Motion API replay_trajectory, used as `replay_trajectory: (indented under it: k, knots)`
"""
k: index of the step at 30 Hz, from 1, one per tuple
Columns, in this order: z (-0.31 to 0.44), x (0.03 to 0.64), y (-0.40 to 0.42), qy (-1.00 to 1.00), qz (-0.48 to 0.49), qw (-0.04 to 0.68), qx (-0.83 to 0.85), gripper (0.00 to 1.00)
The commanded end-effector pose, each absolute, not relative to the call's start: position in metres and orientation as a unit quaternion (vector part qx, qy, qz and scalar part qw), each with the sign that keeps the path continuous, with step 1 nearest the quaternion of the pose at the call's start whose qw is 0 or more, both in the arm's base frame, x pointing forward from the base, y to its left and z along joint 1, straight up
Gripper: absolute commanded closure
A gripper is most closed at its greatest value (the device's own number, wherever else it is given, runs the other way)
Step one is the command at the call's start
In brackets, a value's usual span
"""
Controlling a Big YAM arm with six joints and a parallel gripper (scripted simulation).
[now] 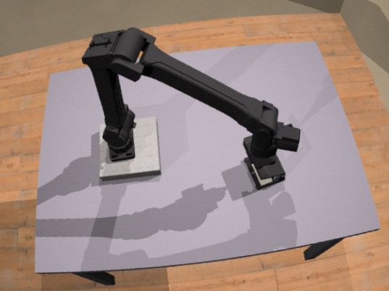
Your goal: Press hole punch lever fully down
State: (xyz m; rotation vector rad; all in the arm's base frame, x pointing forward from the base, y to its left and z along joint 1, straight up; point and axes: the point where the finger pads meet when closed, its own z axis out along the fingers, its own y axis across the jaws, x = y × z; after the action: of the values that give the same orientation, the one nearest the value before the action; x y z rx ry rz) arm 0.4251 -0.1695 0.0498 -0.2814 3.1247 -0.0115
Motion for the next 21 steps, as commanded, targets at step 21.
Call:
replay_trajectory:
  k: [21]
  knots:
    - [0.07, 0.437, -0.173, 0.996, -0.012, 0.014, -0.086, 1.0]
